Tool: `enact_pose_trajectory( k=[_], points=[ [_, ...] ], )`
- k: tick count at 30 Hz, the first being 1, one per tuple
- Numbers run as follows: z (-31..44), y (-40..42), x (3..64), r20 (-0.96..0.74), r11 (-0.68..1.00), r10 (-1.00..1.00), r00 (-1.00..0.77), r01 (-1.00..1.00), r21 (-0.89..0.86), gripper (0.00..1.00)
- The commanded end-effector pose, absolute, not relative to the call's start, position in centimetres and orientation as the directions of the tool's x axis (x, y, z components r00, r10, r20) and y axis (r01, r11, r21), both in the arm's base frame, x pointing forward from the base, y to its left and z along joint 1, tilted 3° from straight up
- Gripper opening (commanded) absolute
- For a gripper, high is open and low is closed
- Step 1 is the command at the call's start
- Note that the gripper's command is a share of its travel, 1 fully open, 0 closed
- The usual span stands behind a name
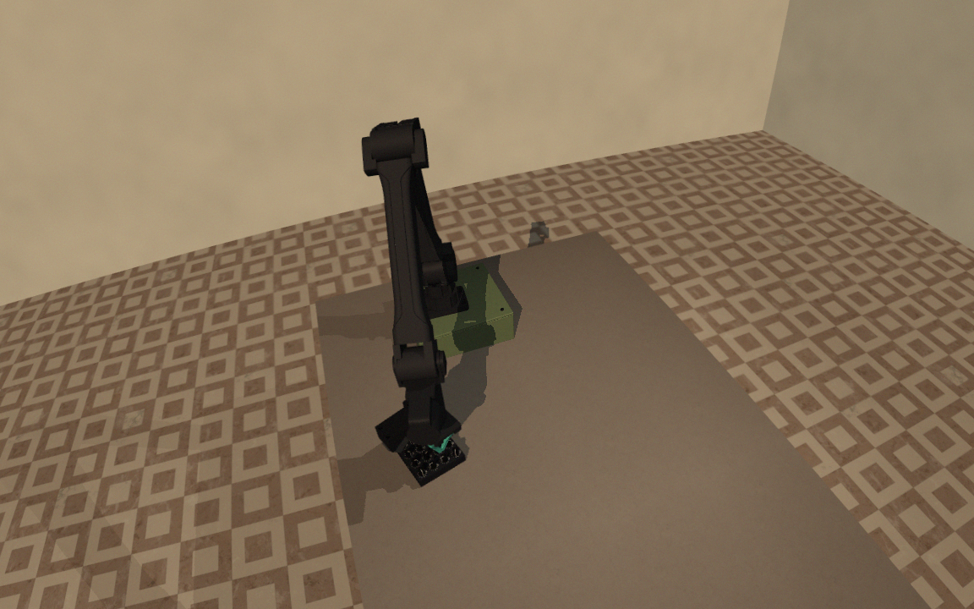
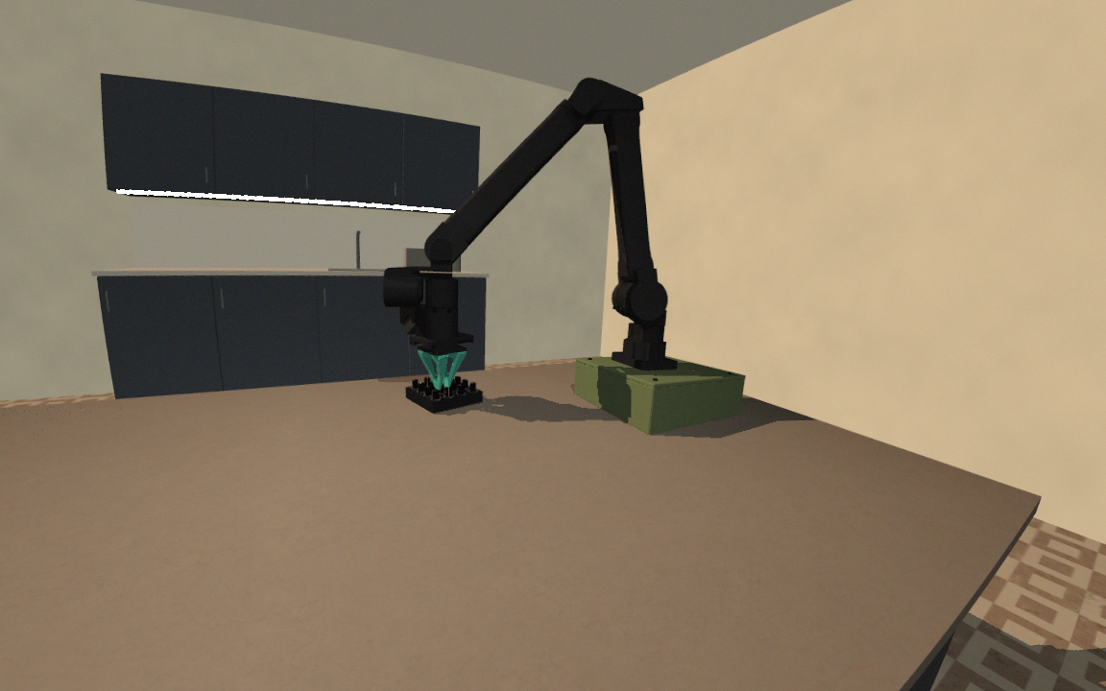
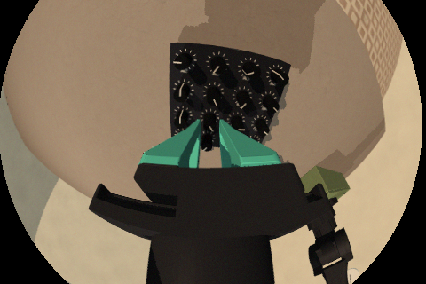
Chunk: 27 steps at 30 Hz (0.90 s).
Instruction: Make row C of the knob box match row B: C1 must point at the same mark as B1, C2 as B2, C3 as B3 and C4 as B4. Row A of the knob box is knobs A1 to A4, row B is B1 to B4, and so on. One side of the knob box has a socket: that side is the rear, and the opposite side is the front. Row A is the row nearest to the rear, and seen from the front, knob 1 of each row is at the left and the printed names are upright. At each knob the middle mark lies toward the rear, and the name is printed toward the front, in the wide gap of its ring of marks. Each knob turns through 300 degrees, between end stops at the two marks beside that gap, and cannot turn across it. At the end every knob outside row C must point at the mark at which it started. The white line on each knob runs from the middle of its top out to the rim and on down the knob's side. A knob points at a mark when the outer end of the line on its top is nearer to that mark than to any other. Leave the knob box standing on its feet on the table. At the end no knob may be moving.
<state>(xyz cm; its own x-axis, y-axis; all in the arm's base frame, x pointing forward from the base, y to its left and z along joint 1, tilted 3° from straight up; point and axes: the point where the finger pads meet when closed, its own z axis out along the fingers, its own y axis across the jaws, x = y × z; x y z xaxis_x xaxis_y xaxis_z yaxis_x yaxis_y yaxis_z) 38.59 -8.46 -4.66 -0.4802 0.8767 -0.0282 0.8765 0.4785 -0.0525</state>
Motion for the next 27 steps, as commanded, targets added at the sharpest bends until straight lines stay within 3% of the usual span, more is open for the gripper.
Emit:
enact_pose_trajectory(
  k=[1,27],
  points=[
    [-4.3,-9.3,39.7,-0.051,0.457,0.888,-0.458,0.889,-0.029,0.19],
    [0.0,-8.9,40.9,-0.070,0.466,0.883,-0.465,0.885,-0.006,0.19]
  ],
)
